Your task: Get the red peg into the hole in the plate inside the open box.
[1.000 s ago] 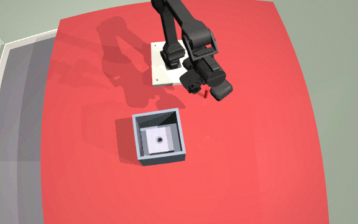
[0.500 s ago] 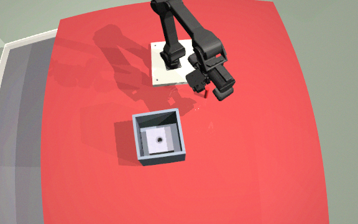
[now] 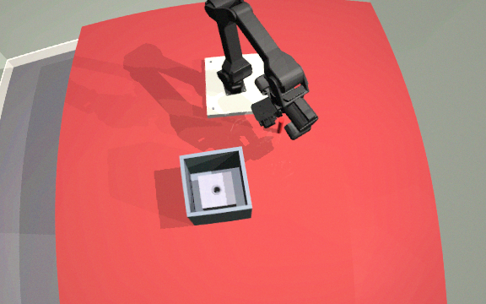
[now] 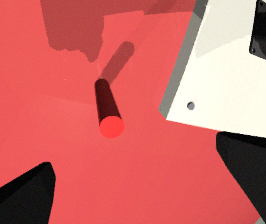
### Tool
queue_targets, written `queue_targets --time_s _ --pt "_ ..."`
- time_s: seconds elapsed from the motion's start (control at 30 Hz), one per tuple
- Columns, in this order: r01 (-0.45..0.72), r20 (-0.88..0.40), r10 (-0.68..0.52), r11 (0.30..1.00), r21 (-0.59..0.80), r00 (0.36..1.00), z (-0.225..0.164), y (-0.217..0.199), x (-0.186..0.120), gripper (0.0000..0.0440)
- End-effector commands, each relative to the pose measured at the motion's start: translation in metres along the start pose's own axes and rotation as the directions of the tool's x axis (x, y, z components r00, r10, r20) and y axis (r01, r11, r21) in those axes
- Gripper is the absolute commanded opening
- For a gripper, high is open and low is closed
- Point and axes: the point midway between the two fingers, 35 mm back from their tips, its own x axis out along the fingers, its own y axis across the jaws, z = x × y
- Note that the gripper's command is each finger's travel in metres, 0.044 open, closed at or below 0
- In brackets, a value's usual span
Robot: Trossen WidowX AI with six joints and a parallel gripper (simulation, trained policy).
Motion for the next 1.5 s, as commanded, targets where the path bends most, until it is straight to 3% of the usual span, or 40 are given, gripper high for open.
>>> queue_targets --time_s 0.0,0.33,0.47,1.03,1.2,1.47 --pt "0.016 0.007 -0.016 1.0 0.018 1.0 0.003 -0.003 0.012 0.044" --pt "0.023 0.03 -0.025 0.998 0.063 0.999 0.014 -0.004 0.045 0.0439" --pt "0.017 0.039 -0.019 0.998 0.066 0.999 0.016 -0.003 0.054 0.0404" --pt "0.004 0.035 -0.004 1.0 -0.008 0.999 0.015 0.011 0.063 0.0" --pt "-0.005 0.029 0.005 1.0 -0.024 1.0 0.014 0.012 0.059 0.0" --pt "-0.113 -0.025 0.112 0.993 -0.033 0.993 0.007 0.019 0.032 0.0"
